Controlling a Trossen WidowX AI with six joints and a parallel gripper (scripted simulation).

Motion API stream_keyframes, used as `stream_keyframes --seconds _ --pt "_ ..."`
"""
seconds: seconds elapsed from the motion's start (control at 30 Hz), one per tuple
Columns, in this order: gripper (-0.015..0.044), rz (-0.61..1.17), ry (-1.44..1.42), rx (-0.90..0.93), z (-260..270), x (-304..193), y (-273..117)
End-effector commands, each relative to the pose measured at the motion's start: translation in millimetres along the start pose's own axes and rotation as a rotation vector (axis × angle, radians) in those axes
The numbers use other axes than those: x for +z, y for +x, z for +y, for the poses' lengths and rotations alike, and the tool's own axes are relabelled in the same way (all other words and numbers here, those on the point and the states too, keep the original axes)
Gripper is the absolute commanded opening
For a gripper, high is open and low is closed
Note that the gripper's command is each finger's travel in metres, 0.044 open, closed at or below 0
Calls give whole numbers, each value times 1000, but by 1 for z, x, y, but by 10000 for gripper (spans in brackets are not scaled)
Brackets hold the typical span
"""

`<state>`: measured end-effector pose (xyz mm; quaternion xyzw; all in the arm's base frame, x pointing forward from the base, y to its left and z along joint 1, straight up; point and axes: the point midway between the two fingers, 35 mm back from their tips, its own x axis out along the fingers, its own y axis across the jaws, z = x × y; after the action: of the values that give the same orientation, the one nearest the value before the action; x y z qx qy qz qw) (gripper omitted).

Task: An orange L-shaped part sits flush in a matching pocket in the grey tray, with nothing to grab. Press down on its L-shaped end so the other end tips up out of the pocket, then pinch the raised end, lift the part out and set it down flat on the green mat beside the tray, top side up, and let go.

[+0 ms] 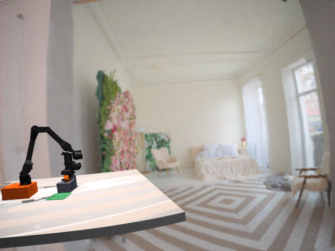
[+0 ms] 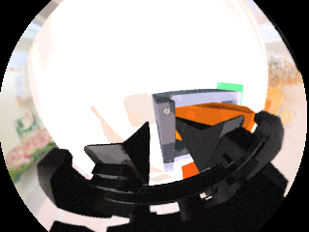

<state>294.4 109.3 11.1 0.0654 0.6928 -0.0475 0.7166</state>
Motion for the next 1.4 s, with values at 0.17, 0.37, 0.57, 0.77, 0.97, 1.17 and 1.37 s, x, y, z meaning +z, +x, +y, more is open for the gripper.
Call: stream_keyframes --seconds 0.17,0.37,0.57,0.77,0.97,1.17,1.37 --pt "180 7 4 -10 -2 -2 5" --pt "180 7 4 -10 -2 -2 5" --pt "180 3 0 -2 -1 -1 3" --pt "180 4 1 -3 1 -1 2" --pt "180 7 4 -9 10 -2 -8" --pt "180 6 4 -9 8 2 -48" --pt "180 6 4 -10 -1 -1 -105"
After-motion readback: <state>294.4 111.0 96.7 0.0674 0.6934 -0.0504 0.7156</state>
